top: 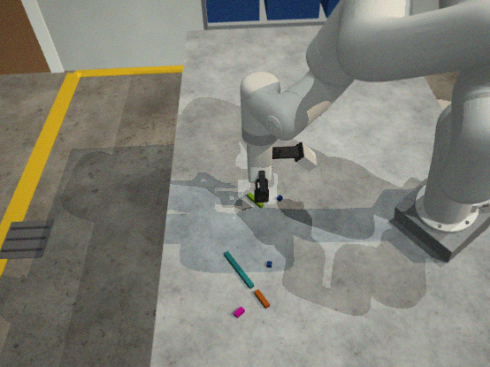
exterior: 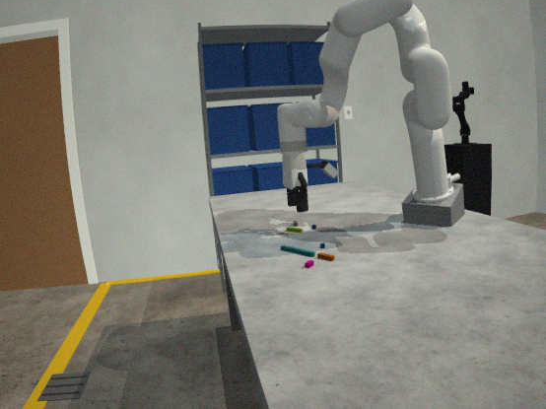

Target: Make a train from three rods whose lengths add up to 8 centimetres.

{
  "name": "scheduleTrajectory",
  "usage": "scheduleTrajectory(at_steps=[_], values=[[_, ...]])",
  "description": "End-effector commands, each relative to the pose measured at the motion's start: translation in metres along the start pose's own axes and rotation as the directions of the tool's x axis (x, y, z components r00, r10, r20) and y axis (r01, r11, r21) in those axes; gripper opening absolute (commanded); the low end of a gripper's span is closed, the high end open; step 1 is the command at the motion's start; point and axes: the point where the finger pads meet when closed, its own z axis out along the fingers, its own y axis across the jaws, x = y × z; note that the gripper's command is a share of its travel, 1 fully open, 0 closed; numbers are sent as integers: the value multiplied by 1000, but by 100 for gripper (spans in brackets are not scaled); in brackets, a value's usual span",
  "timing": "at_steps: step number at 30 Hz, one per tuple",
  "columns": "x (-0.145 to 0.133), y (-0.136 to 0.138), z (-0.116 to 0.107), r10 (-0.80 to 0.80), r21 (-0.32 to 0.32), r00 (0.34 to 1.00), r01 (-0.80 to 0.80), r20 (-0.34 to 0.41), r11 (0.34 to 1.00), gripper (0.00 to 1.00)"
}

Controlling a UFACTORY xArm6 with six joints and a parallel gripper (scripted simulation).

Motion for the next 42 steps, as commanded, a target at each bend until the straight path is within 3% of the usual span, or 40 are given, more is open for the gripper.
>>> scheduleTrajectory(at_steps=[1, 27, 34, 42], values=[[-1, 0, -1, 0, 1, 1000, 0, 3, 1000, 100], [-1, 0, -1, -18, 1, 1000, 18, 3, 1000, 100], [-1, 0, -1, -198, 2, 980, 198, 3, 980, 100], [-2, 0, -1, -461, 3, 888, 461, 2, 888, 100]])
